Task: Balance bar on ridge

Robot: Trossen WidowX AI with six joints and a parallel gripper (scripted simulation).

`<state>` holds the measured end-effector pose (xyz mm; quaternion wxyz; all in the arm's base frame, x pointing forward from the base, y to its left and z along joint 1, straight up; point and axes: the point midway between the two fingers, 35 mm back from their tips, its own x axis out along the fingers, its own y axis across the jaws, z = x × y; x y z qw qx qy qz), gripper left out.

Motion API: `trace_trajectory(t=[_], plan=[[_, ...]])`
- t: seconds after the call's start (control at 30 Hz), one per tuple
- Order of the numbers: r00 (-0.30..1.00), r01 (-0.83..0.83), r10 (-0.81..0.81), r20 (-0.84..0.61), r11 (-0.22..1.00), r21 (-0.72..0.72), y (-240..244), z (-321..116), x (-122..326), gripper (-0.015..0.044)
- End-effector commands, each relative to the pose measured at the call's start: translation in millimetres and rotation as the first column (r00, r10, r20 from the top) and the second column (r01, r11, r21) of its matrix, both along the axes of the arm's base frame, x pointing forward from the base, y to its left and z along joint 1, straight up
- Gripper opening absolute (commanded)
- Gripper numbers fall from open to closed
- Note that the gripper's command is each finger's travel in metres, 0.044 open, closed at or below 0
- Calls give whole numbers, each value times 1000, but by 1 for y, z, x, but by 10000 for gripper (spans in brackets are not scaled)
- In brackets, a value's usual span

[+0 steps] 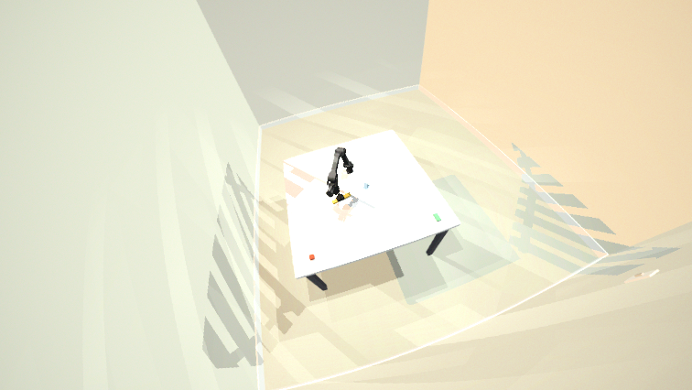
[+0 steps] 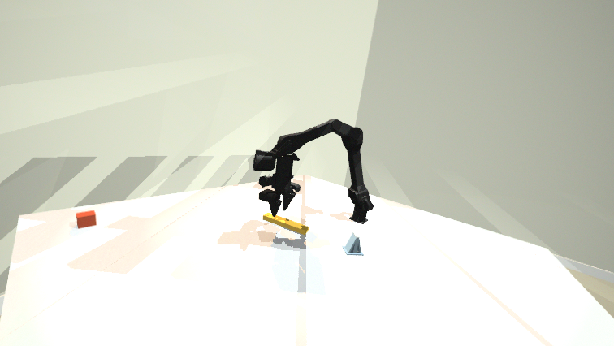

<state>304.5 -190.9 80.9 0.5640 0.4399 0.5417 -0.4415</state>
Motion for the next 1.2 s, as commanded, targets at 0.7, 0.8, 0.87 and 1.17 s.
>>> trace_trajectory(t=[0.7,0.8,0.87,1.17], plan=[[1000,5,-5,4,1000,5,1,-31,0,315],[1000,5,-5,4,1000,5,1,-31,0,315],[1000,5,-5,4,1000,5,1,-31,0,315],[1000,0,0,2,1000,-1,0,-30,0,236]])
